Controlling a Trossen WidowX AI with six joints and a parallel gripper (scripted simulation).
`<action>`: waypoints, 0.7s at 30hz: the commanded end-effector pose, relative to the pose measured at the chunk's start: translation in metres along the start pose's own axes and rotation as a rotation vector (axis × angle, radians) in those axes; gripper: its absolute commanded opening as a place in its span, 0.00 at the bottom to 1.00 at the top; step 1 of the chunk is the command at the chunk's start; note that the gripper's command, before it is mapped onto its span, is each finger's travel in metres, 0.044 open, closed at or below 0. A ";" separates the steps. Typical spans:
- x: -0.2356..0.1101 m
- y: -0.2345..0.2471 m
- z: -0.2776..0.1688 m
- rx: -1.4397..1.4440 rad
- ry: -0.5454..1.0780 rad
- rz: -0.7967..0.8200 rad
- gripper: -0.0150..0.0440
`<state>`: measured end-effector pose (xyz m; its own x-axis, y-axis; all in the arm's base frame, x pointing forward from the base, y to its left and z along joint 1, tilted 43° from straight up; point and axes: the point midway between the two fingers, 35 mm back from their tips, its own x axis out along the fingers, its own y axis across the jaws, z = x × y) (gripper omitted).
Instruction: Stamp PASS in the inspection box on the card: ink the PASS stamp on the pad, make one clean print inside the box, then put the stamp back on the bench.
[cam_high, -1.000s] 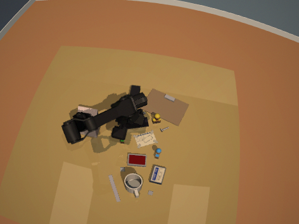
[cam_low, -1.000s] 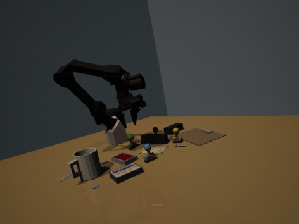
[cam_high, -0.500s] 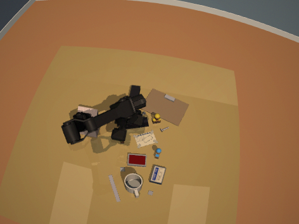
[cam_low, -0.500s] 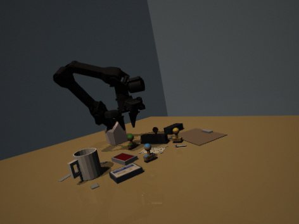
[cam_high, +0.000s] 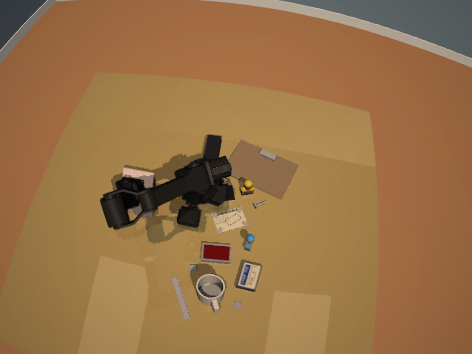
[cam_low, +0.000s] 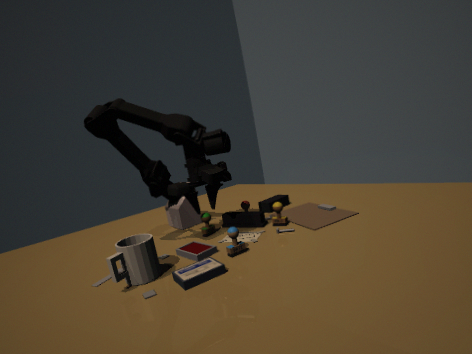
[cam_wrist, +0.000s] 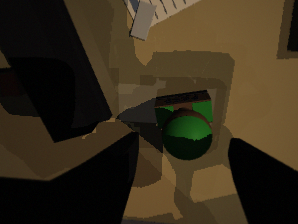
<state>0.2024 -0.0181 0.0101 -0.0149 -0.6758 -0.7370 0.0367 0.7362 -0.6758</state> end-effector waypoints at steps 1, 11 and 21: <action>0.010 0.000 -0.002 -0.009 0.005 -0.006 0.64; 0.026 -0.001 -0.002 -0.008 0.005 -0.007 0.64; 0.042 -0.003 -0.004 -0.008 0.005 -0.011 0.64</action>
<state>0.2012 -0.0424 -0.0138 -0.0145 -0.6788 -0.7342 0.0375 0.7334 -0.6788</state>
